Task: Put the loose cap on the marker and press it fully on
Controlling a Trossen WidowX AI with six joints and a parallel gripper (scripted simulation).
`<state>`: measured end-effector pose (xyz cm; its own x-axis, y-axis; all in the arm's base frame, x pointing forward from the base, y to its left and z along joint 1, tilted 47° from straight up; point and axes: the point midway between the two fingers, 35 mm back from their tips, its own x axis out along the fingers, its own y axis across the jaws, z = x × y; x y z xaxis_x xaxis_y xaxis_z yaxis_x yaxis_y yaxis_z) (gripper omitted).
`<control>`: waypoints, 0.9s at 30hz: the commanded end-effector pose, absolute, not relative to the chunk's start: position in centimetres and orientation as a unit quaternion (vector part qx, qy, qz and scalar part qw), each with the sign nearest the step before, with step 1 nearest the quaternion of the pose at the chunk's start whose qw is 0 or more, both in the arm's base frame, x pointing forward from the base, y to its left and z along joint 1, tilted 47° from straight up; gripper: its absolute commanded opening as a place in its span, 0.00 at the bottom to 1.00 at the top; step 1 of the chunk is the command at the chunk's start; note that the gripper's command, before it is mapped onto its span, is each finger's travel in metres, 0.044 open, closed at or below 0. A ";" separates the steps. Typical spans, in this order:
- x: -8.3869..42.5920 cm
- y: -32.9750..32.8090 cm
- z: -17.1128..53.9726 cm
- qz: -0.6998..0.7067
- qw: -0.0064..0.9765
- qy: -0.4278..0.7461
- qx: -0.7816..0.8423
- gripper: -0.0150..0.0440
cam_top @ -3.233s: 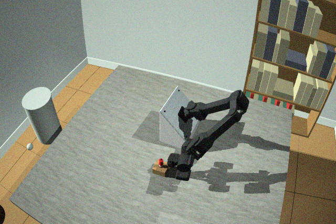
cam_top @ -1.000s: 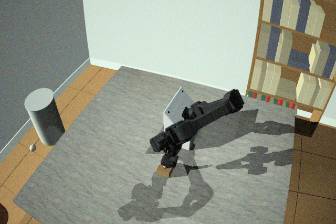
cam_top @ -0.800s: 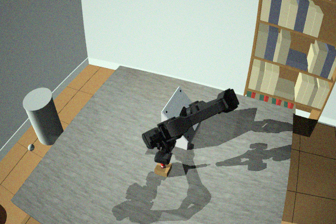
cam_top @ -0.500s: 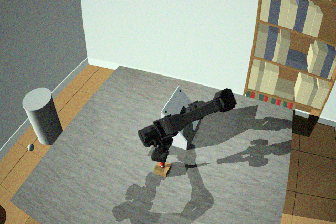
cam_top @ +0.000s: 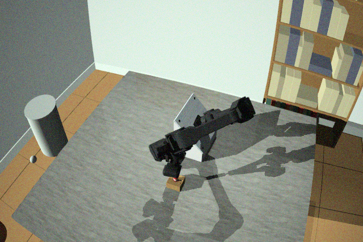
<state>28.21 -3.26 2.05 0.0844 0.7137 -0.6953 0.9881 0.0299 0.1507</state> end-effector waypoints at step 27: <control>28.4 -0.2 -0.8 -0.214 0.314 0.643 0.666 0.25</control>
<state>28.41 -0.39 -0.60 0.0819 0.7171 -0.6921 0.9884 0.0306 0.1487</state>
